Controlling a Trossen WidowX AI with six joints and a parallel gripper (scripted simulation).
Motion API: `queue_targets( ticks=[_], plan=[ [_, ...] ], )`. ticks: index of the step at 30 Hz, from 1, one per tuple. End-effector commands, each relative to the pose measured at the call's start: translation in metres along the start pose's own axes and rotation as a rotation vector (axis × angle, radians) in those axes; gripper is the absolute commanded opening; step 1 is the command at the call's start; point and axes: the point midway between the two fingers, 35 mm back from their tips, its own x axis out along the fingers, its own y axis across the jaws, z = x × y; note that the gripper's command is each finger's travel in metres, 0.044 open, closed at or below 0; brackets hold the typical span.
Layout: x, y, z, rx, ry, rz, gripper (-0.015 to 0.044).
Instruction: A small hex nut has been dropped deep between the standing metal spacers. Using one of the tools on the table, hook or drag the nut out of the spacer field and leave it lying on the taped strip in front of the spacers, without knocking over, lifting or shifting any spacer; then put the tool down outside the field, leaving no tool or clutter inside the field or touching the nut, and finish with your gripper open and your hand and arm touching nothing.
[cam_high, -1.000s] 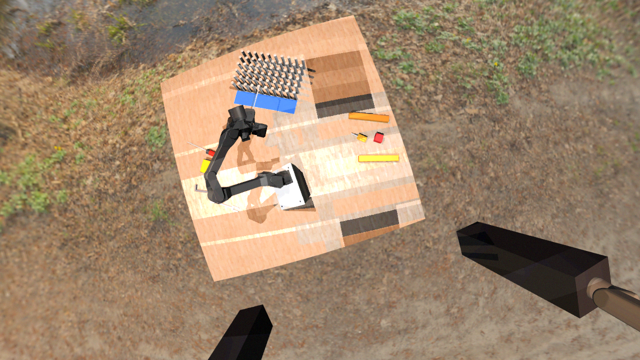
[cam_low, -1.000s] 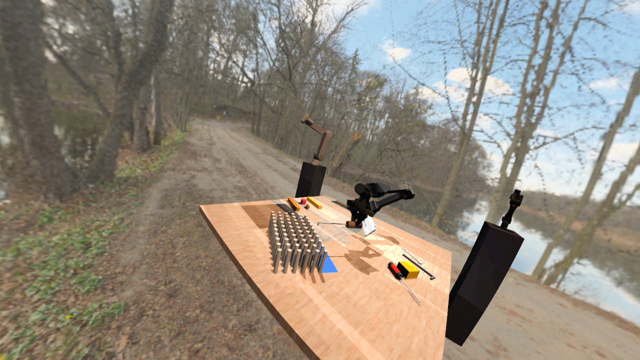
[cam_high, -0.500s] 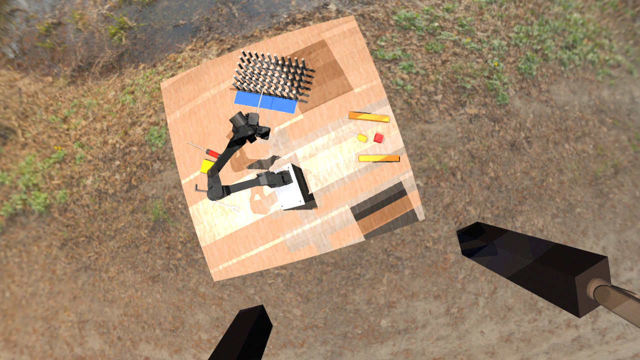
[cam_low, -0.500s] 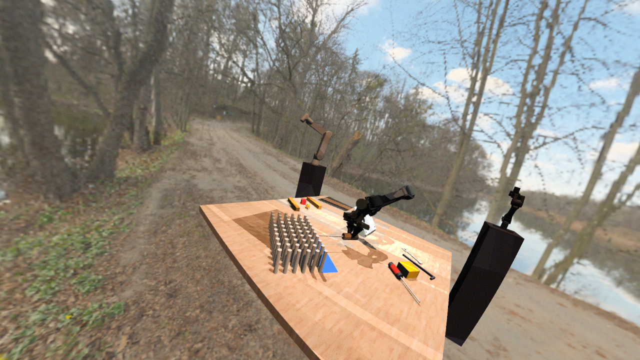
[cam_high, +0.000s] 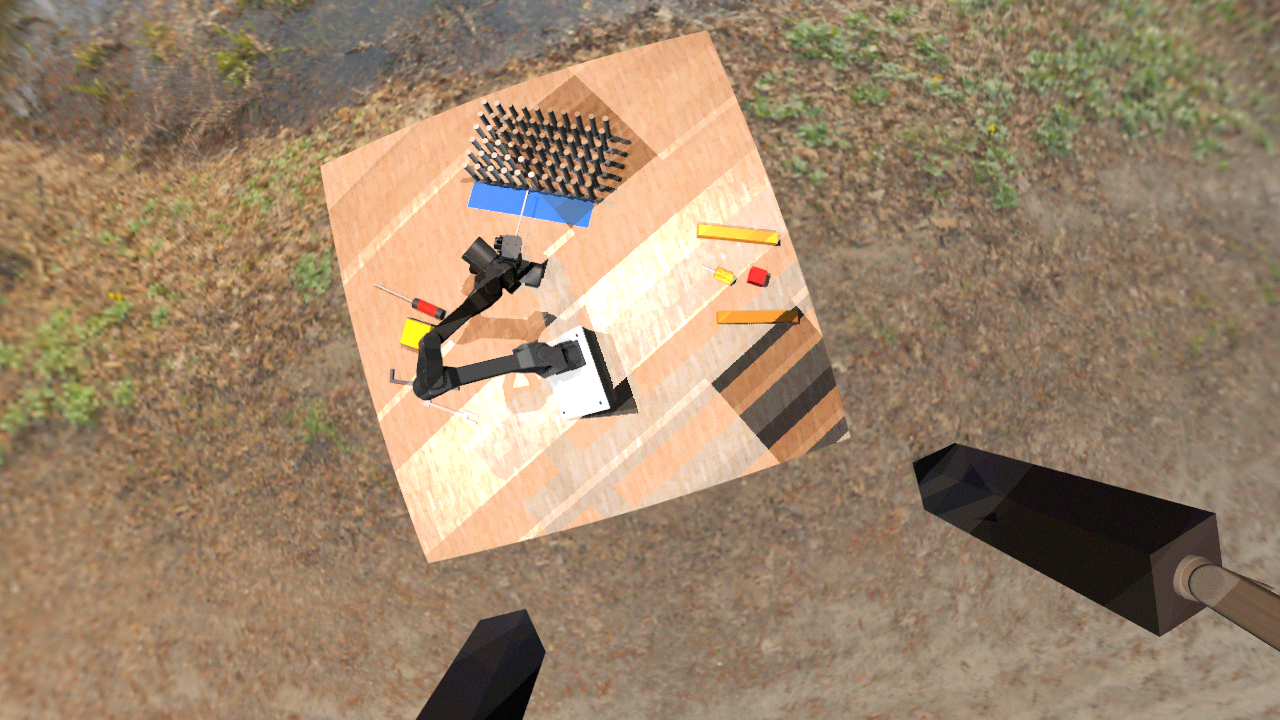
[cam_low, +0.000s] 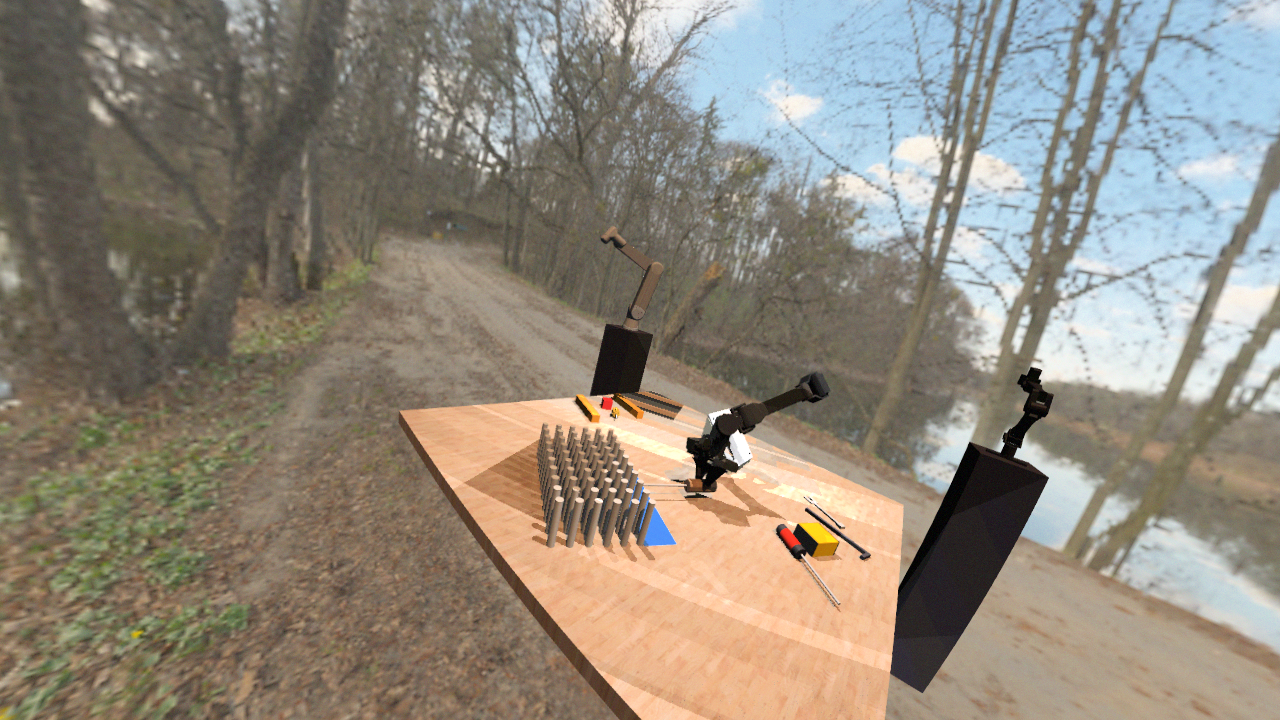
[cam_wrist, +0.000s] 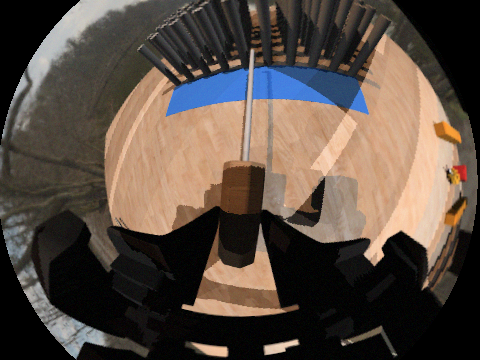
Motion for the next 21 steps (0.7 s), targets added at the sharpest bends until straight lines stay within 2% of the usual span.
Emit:
queue_targets(
  ticks=[1, 21],
  plan=[
    [0.001, -0.001, 0.002, 0.006, -0.007, 0.000, 0.0000],
    [0.004, 0.000, 0.012, 0.004, -0.007, 0.000, 0.0000]
  ],
)
